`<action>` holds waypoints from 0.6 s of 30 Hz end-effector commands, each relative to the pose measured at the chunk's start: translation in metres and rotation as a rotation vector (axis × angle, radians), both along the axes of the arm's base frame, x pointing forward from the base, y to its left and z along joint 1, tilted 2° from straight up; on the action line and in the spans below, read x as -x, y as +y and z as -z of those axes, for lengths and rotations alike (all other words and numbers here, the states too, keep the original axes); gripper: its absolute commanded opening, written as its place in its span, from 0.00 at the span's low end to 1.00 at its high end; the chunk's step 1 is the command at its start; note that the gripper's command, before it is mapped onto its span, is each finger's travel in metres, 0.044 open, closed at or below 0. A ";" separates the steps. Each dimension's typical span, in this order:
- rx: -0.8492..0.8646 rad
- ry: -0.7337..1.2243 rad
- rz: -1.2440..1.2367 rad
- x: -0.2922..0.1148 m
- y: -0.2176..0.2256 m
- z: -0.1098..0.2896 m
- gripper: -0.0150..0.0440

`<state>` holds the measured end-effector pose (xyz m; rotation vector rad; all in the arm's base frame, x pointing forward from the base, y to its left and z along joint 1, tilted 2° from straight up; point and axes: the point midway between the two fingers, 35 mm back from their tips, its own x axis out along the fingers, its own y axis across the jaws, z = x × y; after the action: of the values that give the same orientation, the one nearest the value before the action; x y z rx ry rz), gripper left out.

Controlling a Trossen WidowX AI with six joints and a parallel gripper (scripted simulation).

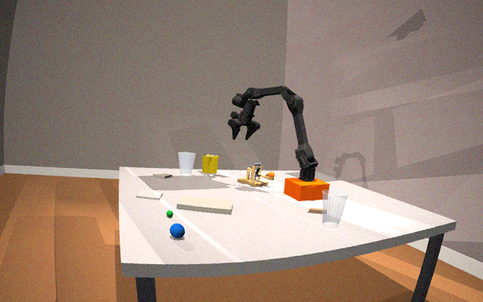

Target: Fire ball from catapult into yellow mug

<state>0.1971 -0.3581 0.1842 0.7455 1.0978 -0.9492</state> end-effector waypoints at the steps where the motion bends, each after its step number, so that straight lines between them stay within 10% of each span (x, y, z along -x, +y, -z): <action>1: 0.099 -0.073 0.019 -0.019 -0.031 -0.018 1.00; 18: 0.283 -0.203 0.048 -0.050 -0.082 -0.057 1.00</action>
<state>0.2446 -0.4389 0.2419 0.6179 0.7600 -1.0243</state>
